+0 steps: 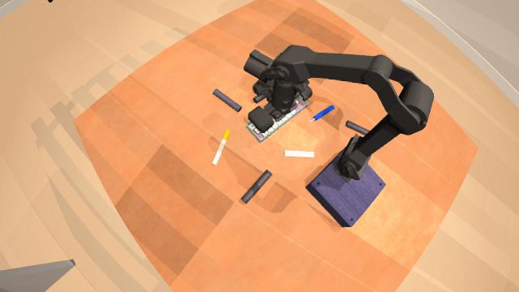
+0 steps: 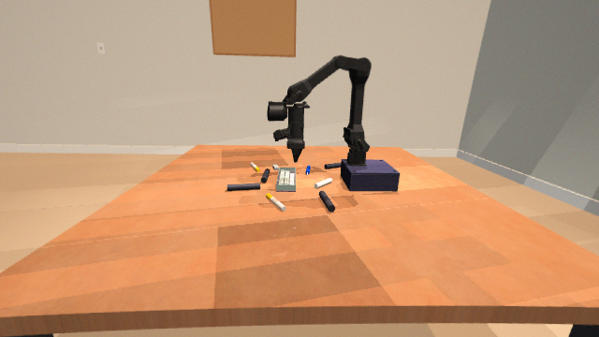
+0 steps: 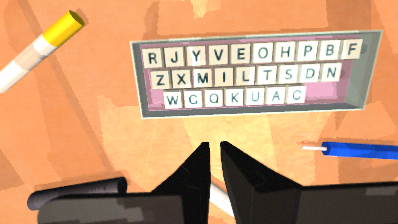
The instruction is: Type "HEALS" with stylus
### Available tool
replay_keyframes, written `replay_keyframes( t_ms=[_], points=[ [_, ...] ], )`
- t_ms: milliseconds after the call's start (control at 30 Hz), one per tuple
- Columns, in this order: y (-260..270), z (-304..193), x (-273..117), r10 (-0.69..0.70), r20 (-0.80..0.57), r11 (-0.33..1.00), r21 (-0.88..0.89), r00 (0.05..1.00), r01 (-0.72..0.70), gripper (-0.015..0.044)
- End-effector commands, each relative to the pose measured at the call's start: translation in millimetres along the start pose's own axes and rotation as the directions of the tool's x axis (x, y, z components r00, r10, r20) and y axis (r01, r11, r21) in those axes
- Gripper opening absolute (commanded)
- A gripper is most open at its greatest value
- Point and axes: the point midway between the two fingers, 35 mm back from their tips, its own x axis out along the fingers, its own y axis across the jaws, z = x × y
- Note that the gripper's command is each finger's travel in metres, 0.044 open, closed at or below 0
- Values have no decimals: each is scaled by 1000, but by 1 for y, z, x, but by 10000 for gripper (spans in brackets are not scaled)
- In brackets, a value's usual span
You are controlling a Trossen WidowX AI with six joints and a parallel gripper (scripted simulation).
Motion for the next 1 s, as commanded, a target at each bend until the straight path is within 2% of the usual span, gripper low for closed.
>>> replay_keyframes(
  t_ms=[0,333,433,533,700,900,967],
  points=[
    [0,0,0,0,0,1000,0,1000,0,0],
    [0,0,0,0,0,1000,0,1000,0,0],
    [-1,0,0,2,-3,1000,-10,1000,-2,79],
    [-21,0,5,30,-38,989,-144,999,-35,150],
    [-61,-5,14,111,-92,900,-413,990,-139,150],
    [-104,-17,22,233,-109,688,-684,966,-243,150],
    [-112,-20,24,257,-105,640,-727,961,-250,150]
  ],
)
